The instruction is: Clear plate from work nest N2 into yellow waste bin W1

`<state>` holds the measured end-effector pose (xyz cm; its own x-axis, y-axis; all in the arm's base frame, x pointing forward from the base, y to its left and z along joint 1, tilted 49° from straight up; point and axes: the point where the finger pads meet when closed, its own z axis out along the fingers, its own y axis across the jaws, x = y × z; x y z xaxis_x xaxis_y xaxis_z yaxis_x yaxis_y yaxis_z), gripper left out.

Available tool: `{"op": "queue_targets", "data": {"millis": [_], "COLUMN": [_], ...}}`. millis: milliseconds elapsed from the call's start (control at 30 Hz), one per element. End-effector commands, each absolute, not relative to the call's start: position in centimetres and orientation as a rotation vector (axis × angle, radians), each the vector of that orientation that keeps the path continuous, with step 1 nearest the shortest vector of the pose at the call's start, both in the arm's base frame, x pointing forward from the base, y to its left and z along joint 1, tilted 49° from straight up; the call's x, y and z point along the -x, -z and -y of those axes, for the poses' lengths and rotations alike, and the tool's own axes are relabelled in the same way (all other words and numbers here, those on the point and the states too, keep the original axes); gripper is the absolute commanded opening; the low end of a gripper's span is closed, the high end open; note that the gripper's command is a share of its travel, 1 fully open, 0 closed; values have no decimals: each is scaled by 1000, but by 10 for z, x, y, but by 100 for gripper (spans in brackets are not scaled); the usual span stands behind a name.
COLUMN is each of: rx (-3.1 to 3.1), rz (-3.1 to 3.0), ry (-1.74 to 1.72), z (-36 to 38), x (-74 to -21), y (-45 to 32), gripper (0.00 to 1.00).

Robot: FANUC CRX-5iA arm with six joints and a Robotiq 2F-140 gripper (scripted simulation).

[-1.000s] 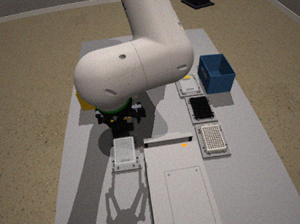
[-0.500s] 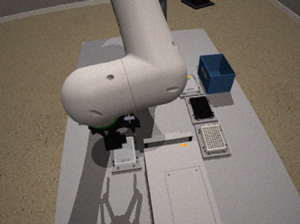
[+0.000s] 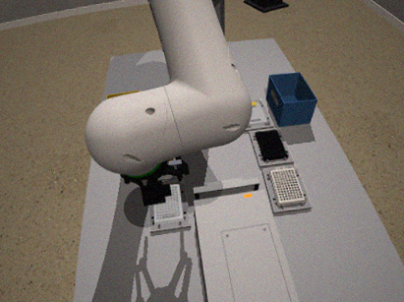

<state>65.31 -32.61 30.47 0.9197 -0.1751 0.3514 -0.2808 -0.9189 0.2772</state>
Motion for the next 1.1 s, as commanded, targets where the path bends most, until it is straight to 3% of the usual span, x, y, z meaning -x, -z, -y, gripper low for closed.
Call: {"op": "queue_targets", "data": {"millis": [0,1067], "rx": [-2754,-2754], "rz": [337,337], "ry": [-464,-464], "z": [328,342], "x": [-655,-679], "y": [-304,-279], "gripper": [70,70]}}
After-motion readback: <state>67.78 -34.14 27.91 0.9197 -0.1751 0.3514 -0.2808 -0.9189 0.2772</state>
